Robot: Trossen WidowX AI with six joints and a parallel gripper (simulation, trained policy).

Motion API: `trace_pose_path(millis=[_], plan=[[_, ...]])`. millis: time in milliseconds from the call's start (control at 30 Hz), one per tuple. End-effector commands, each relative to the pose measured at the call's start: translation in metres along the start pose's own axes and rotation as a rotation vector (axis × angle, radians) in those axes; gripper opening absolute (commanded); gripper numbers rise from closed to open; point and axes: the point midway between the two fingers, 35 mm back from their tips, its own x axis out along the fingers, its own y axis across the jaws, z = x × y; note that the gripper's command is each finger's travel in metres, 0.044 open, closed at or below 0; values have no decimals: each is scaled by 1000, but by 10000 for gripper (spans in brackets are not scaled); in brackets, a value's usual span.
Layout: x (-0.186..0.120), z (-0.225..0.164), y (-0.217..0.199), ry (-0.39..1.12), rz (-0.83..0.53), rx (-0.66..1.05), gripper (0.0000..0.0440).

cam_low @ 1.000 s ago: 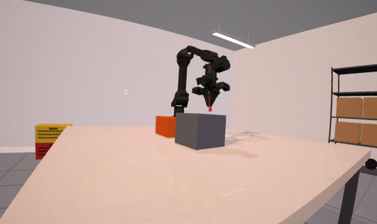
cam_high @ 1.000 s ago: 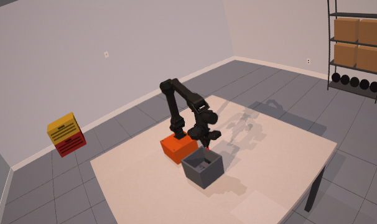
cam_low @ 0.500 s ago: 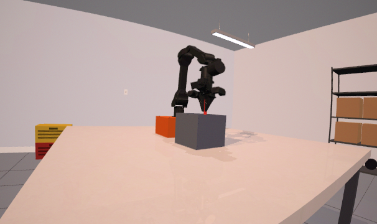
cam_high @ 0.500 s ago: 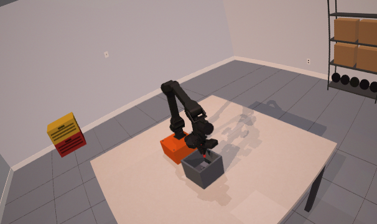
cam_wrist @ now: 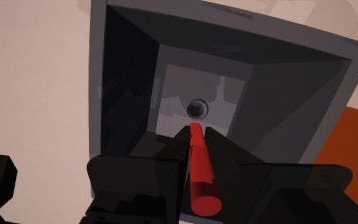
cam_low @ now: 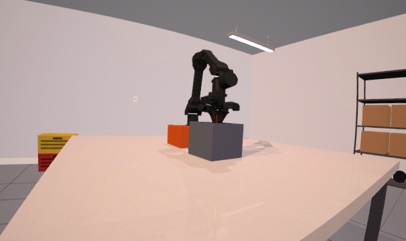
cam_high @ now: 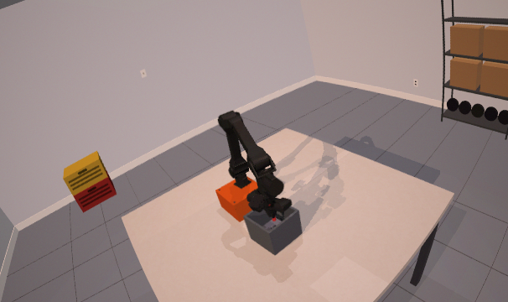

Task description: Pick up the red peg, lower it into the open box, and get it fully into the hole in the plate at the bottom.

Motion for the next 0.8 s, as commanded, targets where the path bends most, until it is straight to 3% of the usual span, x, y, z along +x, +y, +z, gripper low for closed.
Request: trace_pose_path(millis=[0, 300, 400, 533, 633, 767], plan=[[9, 1, -2, 14, -6, -9, 0], [29, 5, -2, 17, -21, -43, 5], [34, 6, -3, 18, -32, -55, 36], [40, 6, -2, 22, -45, -67, 108], [41, 5, 0, 43, -42, -73, 111], [37, 7, 4, 83, -28, -69, 158]])
